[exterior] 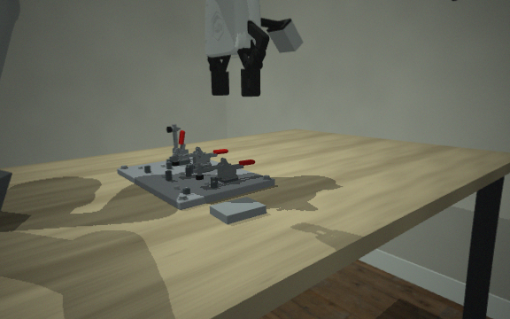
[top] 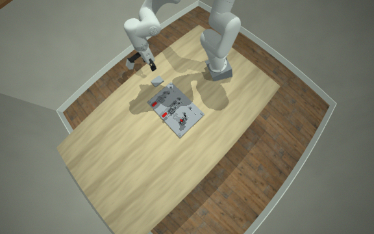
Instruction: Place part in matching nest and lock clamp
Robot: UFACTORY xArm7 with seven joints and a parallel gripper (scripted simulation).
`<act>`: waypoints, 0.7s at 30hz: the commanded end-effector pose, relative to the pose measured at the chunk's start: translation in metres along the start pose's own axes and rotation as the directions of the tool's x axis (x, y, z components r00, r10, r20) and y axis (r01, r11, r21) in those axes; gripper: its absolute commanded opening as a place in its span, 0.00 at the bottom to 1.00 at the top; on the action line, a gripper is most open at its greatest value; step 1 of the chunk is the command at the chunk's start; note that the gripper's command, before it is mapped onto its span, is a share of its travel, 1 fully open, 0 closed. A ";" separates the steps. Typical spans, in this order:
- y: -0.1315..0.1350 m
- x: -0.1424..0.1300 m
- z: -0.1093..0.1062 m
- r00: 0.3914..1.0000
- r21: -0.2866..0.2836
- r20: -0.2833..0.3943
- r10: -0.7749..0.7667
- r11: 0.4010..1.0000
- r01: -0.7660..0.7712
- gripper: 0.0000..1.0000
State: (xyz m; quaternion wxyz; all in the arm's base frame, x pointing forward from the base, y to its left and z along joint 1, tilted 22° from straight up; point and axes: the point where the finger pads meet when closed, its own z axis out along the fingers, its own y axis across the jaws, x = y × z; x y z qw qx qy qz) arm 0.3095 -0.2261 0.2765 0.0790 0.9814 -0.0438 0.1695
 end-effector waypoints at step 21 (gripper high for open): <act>0.001 0.001 0.004 1.000 -0.002 -0.003 0.000 1.000 0.000 1.00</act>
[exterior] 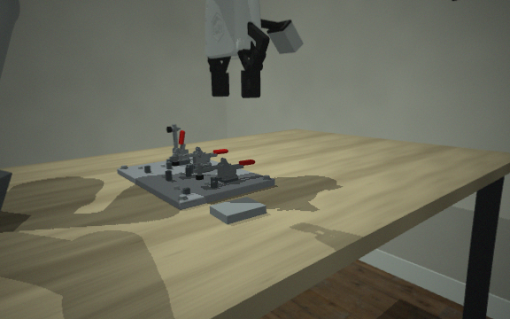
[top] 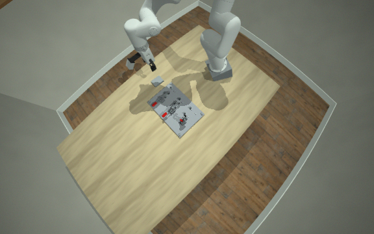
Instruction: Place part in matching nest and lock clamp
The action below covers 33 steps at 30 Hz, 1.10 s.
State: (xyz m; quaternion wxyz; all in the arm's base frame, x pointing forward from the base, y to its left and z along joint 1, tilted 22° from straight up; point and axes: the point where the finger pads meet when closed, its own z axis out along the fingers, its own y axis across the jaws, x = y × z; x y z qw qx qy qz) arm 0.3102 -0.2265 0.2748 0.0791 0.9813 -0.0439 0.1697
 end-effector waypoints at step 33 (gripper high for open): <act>0.001 0.001 0.128 1.000 -0.001 -0.003 0.000 1.000 0.000 1.00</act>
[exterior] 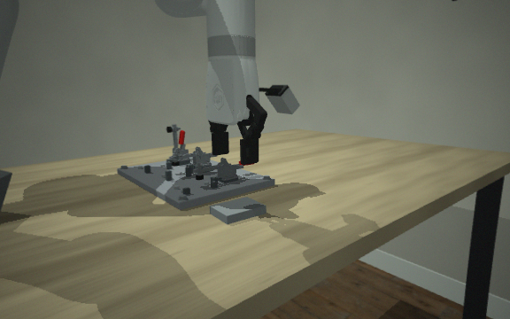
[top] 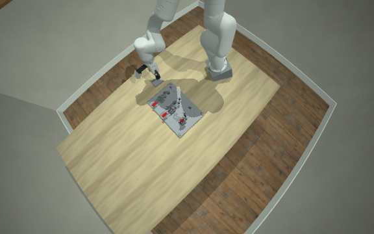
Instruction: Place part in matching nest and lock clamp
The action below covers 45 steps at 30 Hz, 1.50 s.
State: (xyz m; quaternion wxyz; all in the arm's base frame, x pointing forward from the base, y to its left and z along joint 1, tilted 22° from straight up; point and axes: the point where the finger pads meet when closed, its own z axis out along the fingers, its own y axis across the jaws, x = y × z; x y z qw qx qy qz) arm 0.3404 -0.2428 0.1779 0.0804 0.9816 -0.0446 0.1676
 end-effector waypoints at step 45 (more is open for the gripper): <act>0.002 0.005 0.061 1.000 0.002 -0.007 0.000 1.000 0.000 1.00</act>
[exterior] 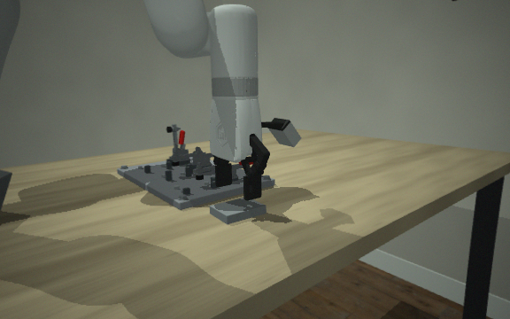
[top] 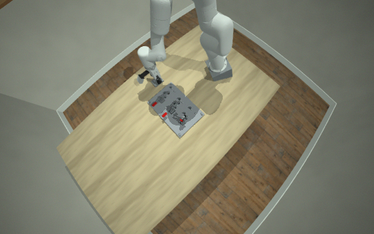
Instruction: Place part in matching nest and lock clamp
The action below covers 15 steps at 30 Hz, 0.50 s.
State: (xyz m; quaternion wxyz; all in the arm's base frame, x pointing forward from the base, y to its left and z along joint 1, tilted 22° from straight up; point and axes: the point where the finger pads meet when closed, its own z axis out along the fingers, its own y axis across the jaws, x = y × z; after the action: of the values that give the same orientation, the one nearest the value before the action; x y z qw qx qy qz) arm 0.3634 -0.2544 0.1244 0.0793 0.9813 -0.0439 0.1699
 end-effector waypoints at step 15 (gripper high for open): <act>0.000 0.001 0.023 1.000 -0.001 -0.003 0.000 1.000 0.000 1.00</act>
State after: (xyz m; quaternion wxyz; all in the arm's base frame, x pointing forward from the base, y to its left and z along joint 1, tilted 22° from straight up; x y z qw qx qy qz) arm 0.3686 -0.2572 0.1088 0.0824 0.9813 -0.0447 0.1683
